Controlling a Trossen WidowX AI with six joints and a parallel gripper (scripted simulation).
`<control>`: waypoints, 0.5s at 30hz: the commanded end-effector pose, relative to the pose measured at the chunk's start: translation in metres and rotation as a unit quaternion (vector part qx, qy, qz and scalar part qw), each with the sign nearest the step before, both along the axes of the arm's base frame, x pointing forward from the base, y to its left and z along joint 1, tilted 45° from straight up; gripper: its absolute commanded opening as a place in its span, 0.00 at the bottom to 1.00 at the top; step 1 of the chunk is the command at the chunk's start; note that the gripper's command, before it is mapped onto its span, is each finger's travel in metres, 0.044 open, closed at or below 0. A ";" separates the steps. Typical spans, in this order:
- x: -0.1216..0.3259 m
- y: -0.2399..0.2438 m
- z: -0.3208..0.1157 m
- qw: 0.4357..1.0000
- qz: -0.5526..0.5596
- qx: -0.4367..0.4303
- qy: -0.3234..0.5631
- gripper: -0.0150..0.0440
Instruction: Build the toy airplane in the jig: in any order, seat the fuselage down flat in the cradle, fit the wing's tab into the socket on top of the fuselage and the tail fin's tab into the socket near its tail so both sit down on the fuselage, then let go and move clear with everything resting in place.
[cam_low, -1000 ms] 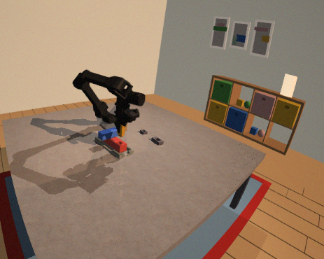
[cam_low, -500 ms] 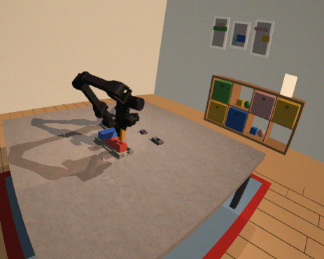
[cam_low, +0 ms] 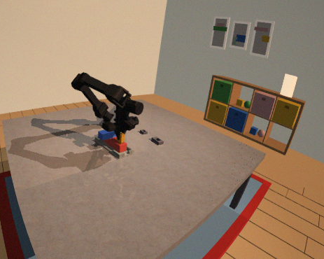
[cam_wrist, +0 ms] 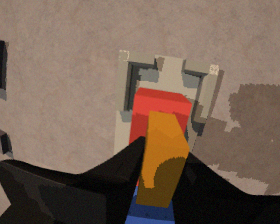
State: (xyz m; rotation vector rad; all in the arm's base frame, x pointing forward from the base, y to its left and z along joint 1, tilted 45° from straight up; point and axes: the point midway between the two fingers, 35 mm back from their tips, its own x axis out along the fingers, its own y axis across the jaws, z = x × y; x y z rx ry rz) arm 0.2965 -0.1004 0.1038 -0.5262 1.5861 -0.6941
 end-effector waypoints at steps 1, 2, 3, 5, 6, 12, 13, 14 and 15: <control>0.000 0.000 0.000 1.000 0.000 0.000 0.000 0.33; 0.000 0.000 0.000 1.000 0.000 0.000 0.000 0.32; 0.000 0.000 0.000 1.000 0.000 0.000 0.000 0.31; 0.000 0.000 0.000 1.000 0.000 0.000 0.000 0.25; 0.000 0.000 0.000 1.000 0.000 0.000 0.000 0.25; 0.000 0.000 0.000 1.000 0.000 0.000 0.000 0.43; 0.000 0.000 0.000 1.000 0.000 0.000 0.000 0.48; 0.000 0.000 0.000 1.000 0.000 0.000 0.000 0.52; 0.000 0.000 0.000 1.000 0.000 0.000 0.000 0.57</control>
